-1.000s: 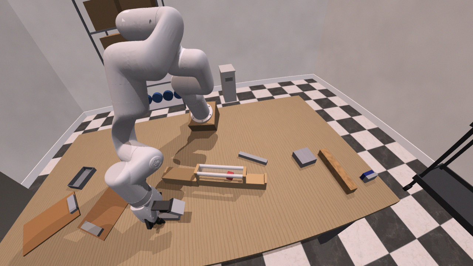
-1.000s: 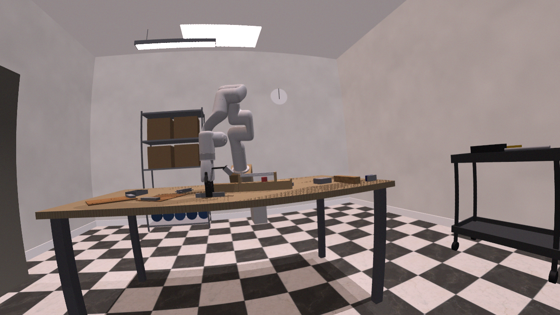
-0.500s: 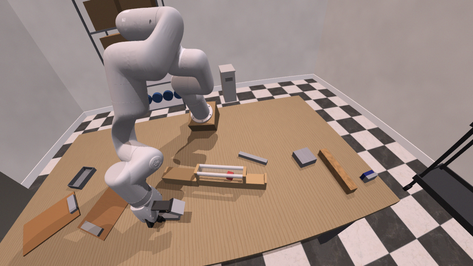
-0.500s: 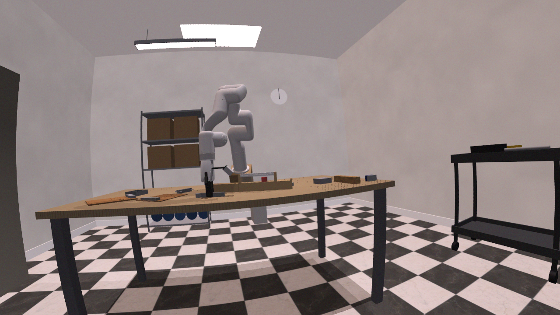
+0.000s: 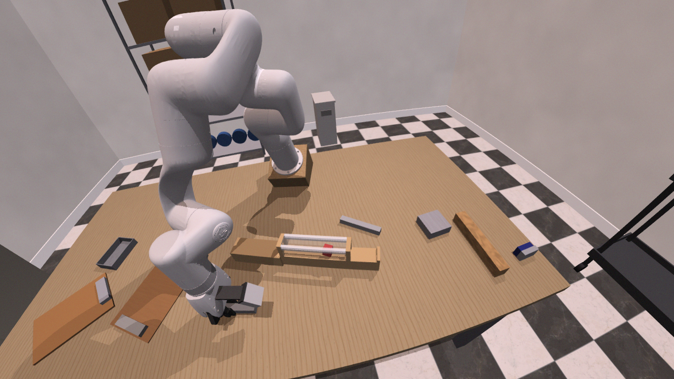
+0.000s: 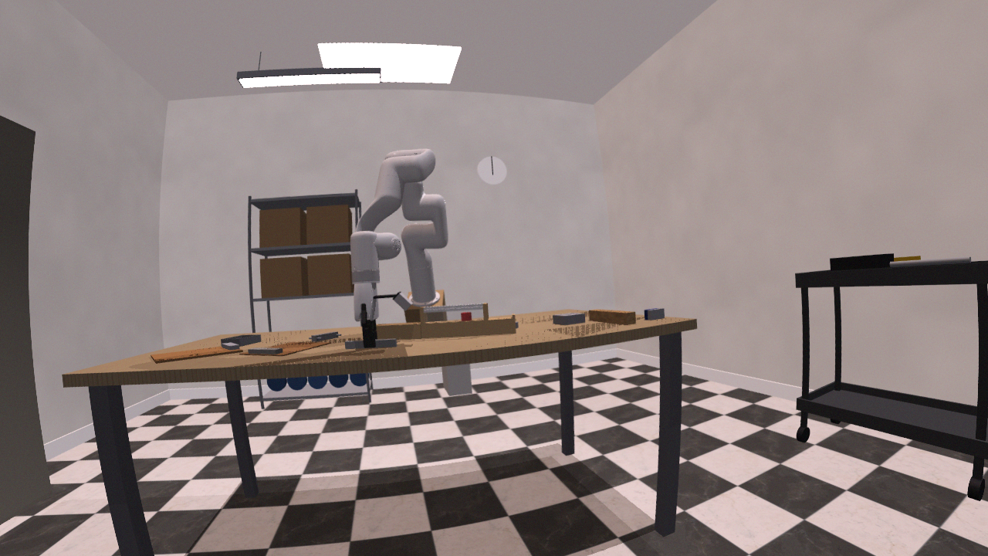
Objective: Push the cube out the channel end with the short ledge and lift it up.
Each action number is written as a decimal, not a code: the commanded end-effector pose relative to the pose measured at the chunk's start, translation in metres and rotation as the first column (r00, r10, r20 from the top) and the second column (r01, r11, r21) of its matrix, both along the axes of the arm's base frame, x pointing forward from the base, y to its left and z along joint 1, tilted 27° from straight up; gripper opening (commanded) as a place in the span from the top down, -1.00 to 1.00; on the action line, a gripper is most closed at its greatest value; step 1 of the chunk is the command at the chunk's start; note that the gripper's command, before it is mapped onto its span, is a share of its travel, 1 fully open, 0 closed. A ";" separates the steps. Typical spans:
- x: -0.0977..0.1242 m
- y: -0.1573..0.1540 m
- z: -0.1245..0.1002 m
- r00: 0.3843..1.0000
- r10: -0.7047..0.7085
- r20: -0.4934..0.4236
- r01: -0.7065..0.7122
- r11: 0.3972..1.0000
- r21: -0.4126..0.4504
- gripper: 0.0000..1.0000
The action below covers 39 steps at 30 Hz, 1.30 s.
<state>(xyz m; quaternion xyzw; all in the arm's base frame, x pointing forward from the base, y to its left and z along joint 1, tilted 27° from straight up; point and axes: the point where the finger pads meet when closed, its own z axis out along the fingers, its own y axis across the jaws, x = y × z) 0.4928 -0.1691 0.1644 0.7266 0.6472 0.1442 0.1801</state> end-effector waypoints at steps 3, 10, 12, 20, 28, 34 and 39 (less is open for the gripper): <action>0.001 0.000 0.002 1.000 0.000 0.003 0.000 1.000 -0.001 1.00; 0.001 0.000 0.002 1.000 0.000 0.003 0.000 1.000 -0.001 1.00; -0.001 0.000 0.005 1.000 0.000 0.003 0.000 1.000 -0.001 1.00; -0.035 0.006 0.073 1.000 0.000 0.003 0.000 1.000 -0.001 1.00; -0.051 0.008 0.104 1.000 0.000 0.003 0.000 1.000 -0.001 1.00; -0.051 0.008 0.105 1.000 0.000 0.003 0.000 1.000 -0.001 1.00; -0.051 0.009 0.105 1.000 0.000 0.003 0.000 1.000 -0.001 1.00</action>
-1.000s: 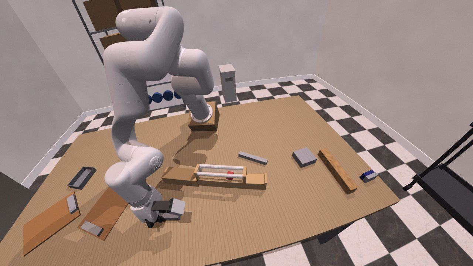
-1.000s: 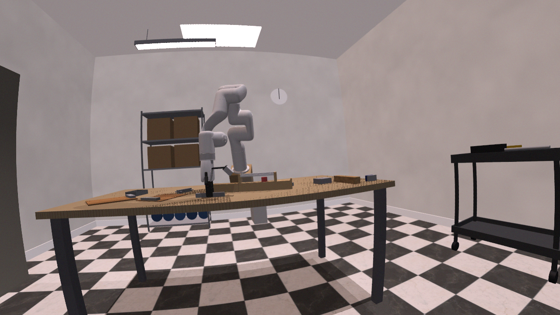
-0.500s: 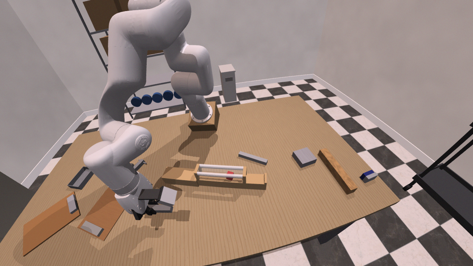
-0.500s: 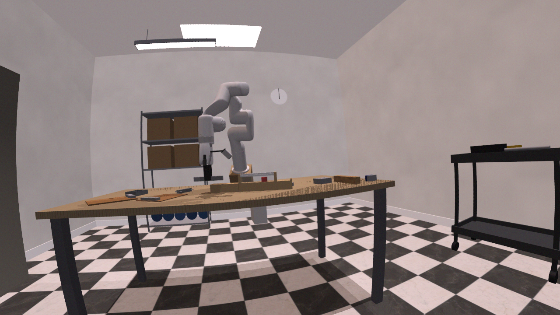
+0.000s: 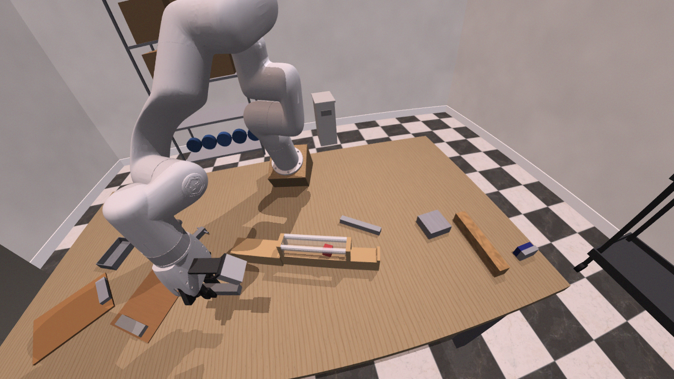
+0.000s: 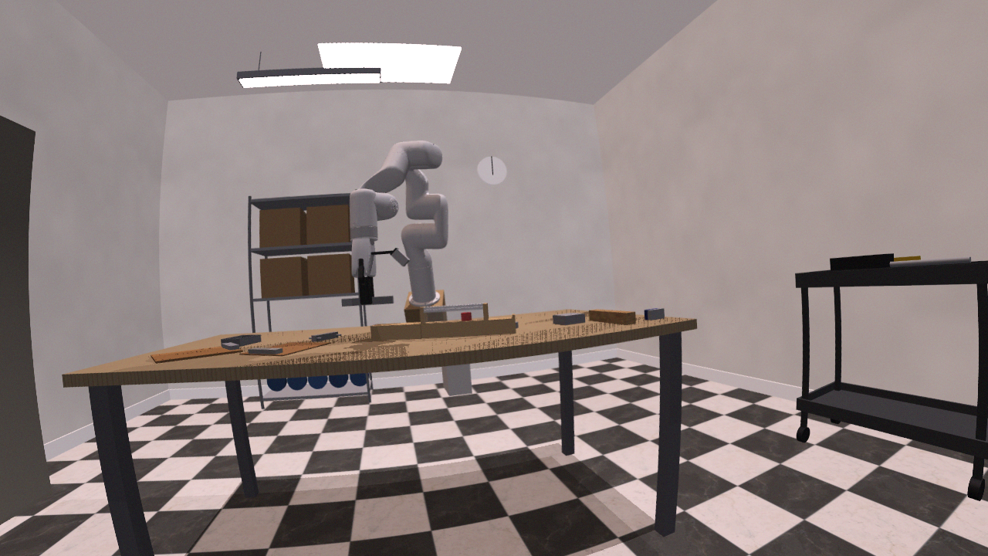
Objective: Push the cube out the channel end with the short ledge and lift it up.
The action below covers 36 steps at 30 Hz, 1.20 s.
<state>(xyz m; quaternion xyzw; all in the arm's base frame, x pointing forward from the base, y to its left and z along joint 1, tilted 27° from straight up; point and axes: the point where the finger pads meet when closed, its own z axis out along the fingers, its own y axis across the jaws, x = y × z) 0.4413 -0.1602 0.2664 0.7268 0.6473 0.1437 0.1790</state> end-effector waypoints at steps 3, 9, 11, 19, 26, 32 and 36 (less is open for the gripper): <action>-0.019 0.009 -0.001 1.000 -0.016 0.007 0.016 1.000 0.006 1.00; -0.082 0.038 -0.027 0.997 -0.074 0.010 0.073 0.997 0.035 1.00; -0.096 0.045 -0.040 0.995 -0.104 0.011 0.103 0.993 0.050 1.00; -0.143 0.066 -0.081 0.991 -0.131 0.012 0.130 0.989 0.064 1.00; -0.130 0.064 -0.108 0.991 -0.131 0.012 0.130 0.989 0.064 1.00; -0.126 0.064 -0.116 0.991 -0.131 0.012 0.130 0.989 0.064 1.00; -0.124 0.063 -0.120 0.991 -0.131 0.012 0.130 0.989 0.064 1.00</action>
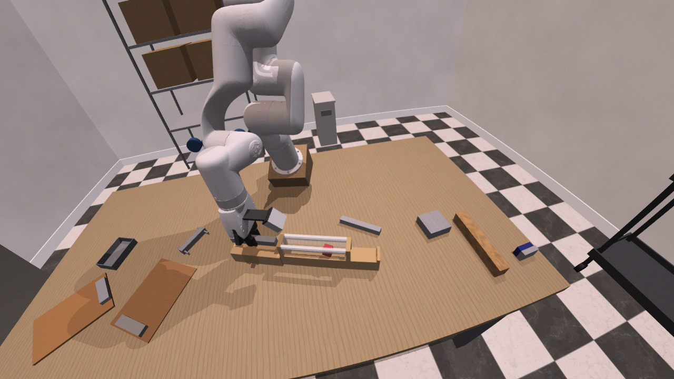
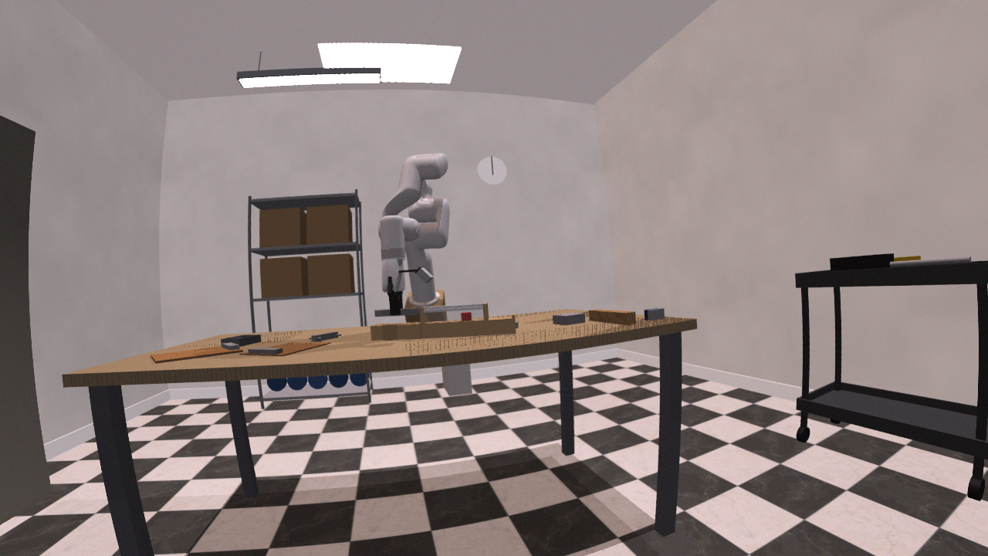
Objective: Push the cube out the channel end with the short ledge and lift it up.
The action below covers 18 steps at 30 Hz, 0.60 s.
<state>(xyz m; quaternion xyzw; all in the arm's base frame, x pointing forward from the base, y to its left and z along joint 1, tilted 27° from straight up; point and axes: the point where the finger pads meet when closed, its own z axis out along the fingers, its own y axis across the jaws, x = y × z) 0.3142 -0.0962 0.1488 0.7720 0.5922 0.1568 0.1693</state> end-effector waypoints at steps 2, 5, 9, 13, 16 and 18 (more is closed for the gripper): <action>0.004 -0.001 -0.005 1.000 0.000 0.003 0.000 1.000 -0.001 1.00; 0.006 -0.001 -0.009 1.000 0.000 0.003 0.000 1.000 -0.001 1.00; 0.010 -0.002 -0.017 1.000 0.000 0.003 0.000 1.000 -0.001 1.00; 0.012 -0.002 -0.021 1.000 0.000 0.003 0.000 1.000 -0.001 1.00; 0.012 -0.002 -0.021 1.000 0.000 0.003 0.000 1.000 -0.001 1.00; 0.012 -0.002 -0.021 1.000 0.000 0.003 0.000 1.000 -0.001 1.00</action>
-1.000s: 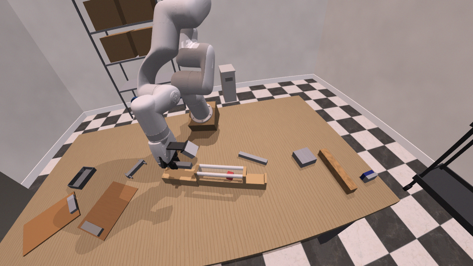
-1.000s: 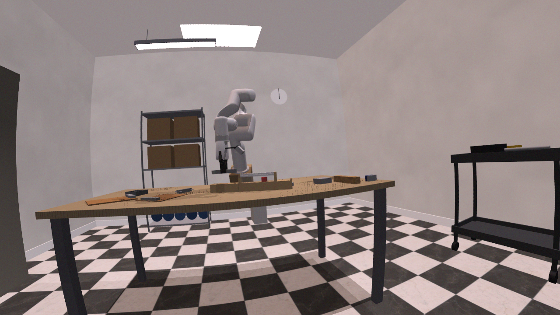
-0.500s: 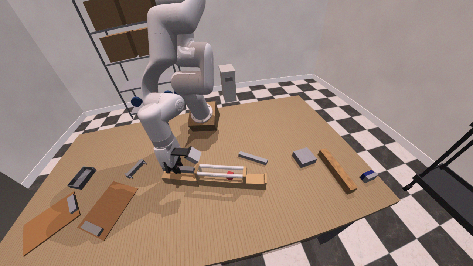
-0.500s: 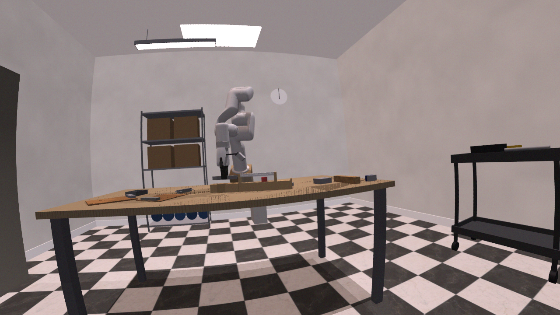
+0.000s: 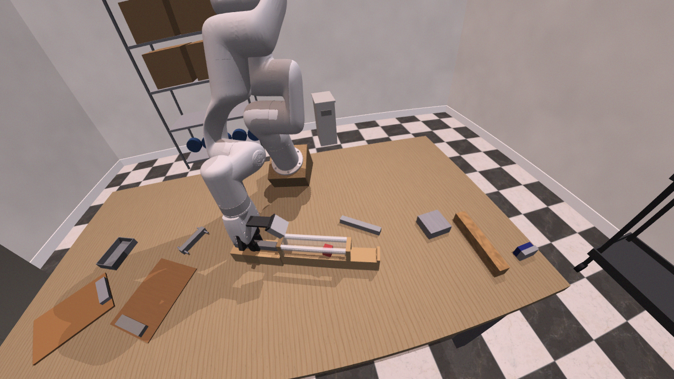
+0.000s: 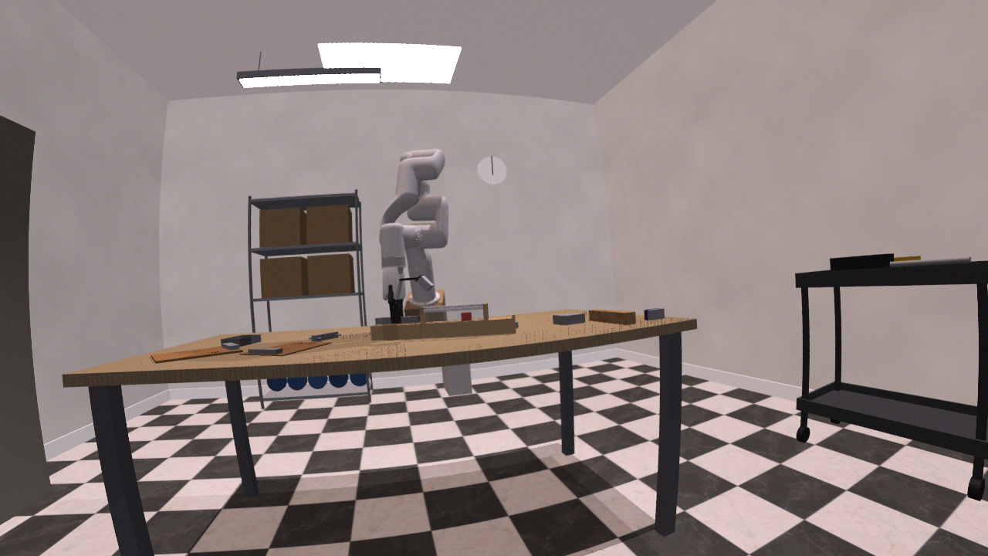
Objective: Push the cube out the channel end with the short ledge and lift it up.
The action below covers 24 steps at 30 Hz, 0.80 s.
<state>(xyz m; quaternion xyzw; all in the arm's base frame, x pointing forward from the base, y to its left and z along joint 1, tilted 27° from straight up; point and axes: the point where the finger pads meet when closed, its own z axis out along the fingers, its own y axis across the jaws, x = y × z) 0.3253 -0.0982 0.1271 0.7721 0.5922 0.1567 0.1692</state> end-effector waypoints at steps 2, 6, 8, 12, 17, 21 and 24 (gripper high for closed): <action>0.001 0.000 0.001 1.000 0.000 0.003 0.000 1.000 -0.001 1.00; 0.001 0.000 0.001 1.000 0.000 0.003 0.000 1.000 -0.001 1.00; 0.001 0.000 0.001 1.000 0.000 0.003 0.000 1.000 -0.001 1.00; 0.001 0.000 0.001 1.000 0.000 0.003 0.000 1.000 -0.001 1.00; 0.003 0.006 0.001 1.000 0.000 0.003 0.000 1.000 -0.001 1.00; 0.004 0.010 0.001 1.000 0.000 0.003 0.000 1.000 -0.001 1.00; 0.006 0.017 0.002 1.000 0.000 0.003 0.000 1.000 -0.001 1.00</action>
